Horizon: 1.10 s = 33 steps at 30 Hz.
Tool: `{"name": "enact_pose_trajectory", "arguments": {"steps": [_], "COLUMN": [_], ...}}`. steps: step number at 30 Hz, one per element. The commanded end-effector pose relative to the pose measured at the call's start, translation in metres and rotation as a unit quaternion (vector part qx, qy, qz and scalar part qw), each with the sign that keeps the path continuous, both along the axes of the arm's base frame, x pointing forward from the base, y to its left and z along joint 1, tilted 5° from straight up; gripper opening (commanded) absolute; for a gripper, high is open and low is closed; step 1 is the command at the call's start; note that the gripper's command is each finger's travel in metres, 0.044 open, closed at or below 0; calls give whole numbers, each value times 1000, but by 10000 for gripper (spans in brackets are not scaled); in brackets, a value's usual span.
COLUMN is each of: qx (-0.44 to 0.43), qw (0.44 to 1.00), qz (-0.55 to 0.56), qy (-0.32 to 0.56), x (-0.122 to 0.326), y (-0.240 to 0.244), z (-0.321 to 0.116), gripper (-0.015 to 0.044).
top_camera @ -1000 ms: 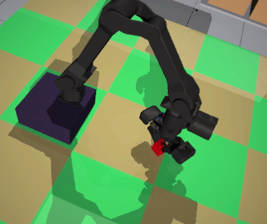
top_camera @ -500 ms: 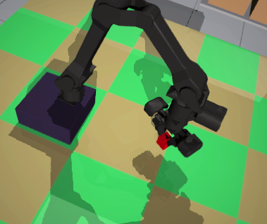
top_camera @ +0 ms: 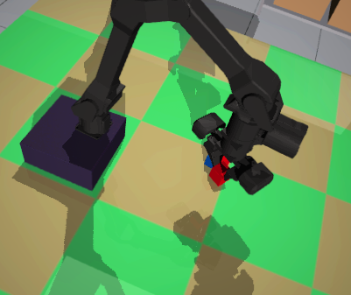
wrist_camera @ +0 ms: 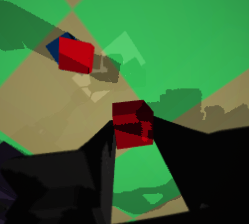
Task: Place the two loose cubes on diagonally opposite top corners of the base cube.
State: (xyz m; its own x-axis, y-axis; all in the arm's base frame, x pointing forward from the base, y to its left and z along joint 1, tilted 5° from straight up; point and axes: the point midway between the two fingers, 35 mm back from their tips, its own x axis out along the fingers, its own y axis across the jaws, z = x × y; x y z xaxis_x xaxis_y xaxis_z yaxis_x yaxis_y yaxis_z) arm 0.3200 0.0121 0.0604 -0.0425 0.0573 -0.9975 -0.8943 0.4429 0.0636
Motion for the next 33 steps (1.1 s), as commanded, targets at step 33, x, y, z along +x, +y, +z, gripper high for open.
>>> {"name": "enact_pose_trajectory", "arguments": {"steps": [33], "qx": [-17], "qw": [911], "qz": [-412], "qy": [21], "x": [-15], "y": [54], "z": [12], "gripper": [105]}}
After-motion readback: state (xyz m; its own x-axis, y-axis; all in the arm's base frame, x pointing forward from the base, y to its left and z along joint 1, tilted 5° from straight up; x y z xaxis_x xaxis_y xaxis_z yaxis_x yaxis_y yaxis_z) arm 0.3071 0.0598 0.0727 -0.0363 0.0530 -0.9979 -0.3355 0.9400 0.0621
